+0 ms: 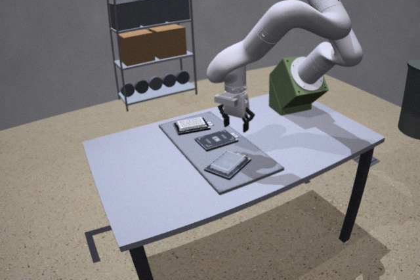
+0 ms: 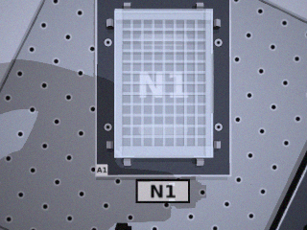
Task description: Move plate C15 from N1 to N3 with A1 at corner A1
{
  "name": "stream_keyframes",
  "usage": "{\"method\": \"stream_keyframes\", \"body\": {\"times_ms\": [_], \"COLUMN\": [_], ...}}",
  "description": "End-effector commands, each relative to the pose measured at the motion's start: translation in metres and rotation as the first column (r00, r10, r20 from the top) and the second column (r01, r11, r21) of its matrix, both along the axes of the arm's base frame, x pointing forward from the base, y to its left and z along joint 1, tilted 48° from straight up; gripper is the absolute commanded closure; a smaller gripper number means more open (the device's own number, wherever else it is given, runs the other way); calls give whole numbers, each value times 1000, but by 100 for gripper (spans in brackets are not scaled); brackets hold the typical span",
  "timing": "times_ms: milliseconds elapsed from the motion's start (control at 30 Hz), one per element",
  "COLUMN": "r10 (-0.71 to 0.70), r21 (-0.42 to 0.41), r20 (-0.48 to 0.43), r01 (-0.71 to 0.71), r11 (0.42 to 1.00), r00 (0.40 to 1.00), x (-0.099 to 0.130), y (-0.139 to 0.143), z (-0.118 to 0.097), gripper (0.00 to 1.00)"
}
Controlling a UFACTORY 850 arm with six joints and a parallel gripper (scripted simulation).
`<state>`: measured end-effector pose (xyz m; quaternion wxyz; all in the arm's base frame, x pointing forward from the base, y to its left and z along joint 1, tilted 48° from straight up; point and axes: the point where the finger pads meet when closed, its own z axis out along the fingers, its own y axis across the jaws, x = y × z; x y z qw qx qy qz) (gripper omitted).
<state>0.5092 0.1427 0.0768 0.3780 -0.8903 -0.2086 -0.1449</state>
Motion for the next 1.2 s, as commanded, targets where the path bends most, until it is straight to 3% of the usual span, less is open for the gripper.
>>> {"method": "stream_keyframes", "body": {"times_ms": [0, 567, 1167], "r10": [0, 0, 0], "r21": [0, 0, 0], "r20": [0, 0, 0], "r01": [0, 0, 0], "r11": [1000, 1000, 1000], "r00": [1000, 1000, 1000], "x": [18, 73, 73], "y": [9, 39, 40], "z": [13, 54, 52], "gripper": [0, 0, 0]}}
